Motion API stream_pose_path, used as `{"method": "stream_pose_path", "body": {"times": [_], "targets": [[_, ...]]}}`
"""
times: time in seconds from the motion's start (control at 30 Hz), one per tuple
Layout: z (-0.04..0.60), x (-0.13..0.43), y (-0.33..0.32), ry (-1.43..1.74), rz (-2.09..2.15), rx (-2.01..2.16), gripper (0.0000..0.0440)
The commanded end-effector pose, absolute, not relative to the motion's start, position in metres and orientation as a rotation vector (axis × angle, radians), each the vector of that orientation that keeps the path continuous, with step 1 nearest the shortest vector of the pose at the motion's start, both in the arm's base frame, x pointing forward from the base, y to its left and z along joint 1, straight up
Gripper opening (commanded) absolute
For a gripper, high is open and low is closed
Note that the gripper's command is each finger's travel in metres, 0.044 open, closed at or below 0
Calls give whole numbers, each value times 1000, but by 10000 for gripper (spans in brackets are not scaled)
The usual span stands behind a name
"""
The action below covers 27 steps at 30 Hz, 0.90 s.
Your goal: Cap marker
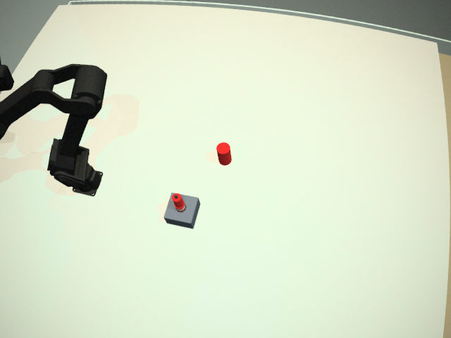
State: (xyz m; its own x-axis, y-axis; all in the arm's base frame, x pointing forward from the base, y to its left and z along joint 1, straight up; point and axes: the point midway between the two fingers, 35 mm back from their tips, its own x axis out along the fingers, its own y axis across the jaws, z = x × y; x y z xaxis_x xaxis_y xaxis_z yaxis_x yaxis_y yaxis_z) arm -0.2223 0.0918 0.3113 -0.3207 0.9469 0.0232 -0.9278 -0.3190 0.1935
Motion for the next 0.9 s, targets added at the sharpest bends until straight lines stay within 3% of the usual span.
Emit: {"method": "stream_pose_path", "body": {"times": [0.0, 0.23, 0.87], "targets": [[312, -224, 90, 167, 1906, 156, 374], [316, -240, 72, 147, 2011, 156, 206], [328, -274, 21, 71, 2271, 124, 249]]}}
